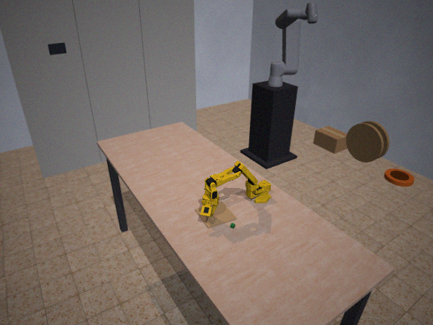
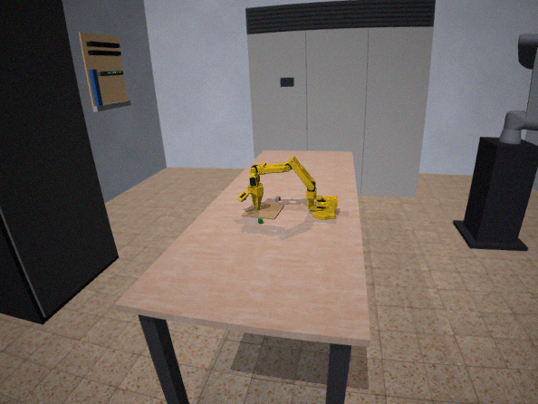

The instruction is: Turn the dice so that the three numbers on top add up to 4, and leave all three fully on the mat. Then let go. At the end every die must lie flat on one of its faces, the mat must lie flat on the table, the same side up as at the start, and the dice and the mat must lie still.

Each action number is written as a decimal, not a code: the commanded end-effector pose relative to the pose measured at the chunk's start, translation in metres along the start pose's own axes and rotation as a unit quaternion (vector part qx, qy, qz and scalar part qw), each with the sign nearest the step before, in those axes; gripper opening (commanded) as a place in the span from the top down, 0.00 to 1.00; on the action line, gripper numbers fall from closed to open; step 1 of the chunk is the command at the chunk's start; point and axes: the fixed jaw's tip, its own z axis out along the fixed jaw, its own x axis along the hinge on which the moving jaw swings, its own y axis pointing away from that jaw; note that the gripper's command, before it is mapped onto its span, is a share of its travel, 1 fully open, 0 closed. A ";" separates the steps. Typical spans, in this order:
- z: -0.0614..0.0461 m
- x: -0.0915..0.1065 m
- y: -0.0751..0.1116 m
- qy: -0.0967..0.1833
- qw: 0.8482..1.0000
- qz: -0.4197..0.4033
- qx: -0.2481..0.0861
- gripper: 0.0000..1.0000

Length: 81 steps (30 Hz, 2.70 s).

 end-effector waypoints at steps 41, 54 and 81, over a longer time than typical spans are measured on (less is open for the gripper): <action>-0.065 -0.002 -0.004 -0.060 0.997 0.001 0.053 0.73; -0.066 -0.002 -0.004 -0.062 0.997 0.001 0.055 0.73; -0.055 0.053 -0.034 -0.034 0.967 0.251 0.029 0.74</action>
